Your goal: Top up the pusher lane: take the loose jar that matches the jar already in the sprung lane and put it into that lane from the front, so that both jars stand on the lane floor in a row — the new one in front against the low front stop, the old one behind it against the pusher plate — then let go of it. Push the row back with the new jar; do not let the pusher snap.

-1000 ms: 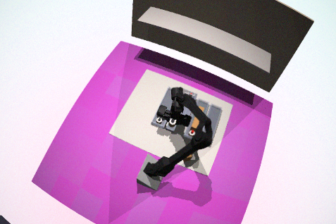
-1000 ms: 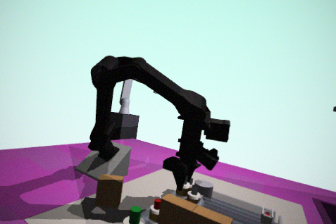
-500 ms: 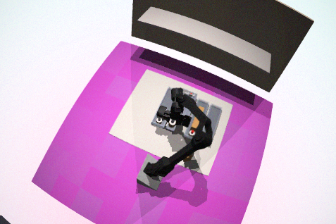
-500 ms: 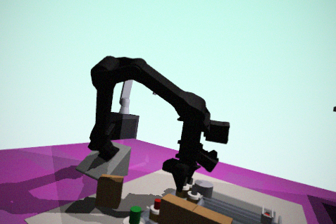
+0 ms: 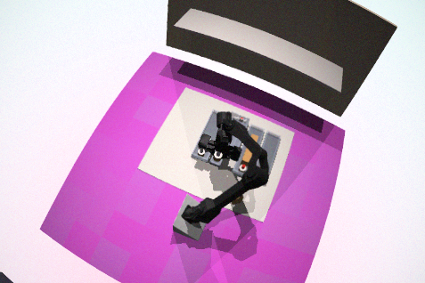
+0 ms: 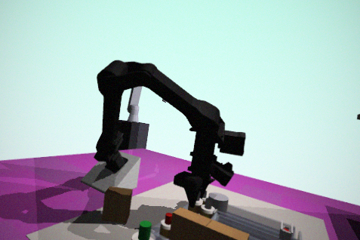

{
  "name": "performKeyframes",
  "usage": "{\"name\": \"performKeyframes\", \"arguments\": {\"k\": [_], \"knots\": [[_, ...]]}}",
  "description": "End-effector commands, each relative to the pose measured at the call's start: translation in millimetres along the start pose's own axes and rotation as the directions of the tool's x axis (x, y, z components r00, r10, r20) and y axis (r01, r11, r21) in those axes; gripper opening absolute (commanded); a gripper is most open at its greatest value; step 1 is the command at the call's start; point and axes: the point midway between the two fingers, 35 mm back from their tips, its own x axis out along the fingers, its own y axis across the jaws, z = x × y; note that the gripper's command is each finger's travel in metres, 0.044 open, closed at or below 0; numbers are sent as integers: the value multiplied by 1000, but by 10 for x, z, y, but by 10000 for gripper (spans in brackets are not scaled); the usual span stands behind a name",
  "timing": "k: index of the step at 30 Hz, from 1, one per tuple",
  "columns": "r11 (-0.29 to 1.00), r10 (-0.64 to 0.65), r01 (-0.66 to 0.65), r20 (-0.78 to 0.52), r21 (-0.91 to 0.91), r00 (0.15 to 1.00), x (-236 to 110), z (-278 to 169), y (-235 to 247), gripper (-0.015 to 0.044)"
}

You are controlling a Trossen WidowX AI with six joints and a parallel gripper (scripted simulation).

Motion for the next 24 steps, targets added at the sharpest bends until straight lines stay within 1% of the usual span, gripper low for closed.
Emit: {"name": "performKeyframes", "arguments": {"k": [1,24], "knots": [[1000,-8,8,12,2,1000,11,26,-9,0],[1000,-8,8,12,2,1000,83,13,-11,0]]}}
